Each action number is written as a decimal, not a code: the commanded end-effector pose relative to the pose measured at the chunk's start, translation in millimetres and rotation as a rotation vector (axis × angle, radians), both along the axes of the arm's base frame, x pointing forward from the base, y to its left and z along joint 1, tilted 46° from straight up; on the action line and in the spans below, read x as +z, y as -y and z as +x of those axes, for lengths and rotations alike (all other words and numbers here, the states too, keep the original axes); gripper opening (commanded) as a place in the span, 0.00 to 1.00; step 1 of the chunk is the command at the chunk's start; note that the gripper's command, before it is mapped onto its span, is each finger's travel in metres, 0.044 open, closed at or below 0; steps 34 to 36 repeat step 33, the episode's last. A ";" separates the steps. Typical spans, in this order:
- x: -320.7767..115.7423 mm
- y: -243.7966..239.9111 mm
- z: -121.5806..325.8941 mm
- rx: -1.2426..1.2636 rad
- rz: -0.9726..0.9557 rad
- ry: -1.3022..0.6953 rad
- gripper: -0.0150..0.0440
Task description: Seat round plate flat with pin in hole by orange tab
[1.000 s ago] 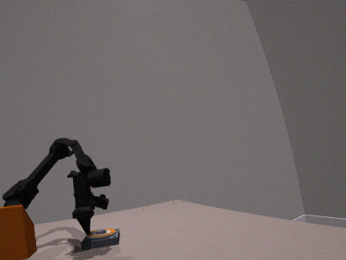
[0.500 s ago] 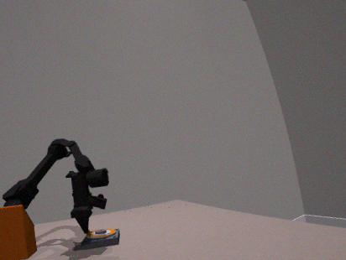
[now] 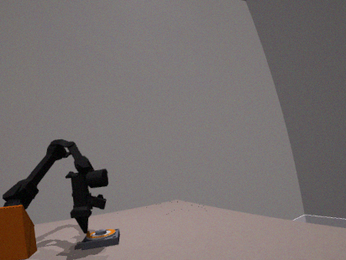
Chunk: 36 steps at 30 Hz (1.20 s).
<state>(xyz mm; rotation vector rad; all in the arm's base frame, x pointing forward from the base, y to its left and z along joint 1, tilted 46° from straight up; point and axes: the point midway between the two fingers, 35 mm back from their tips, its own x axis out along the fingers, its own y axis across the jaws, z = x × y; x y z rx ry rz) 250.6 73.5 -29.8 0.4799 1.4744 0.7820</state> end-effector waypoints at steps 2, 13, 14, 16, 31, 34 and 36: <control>6.1 3.7 1.3 -0.004 0.001 0.007 0.25; 25.3 26.3 -2.1 -0.006 0.005 -0.005 0.25; 25.3 26.3 -2.1 -0.006 0.005 -0.005 0.25; 25.3 26.3 -2.1 -0.006 0.005 -0.005 0.25; 25.3 26.3 -2.1 -0.006 0.005 -0.005 0.25; 25.3 26.3 -2.1 -0.006 0.005 -0.005 0.25; 25.3 26.3 -2.1 -0.006 0.005 -0.005 0.25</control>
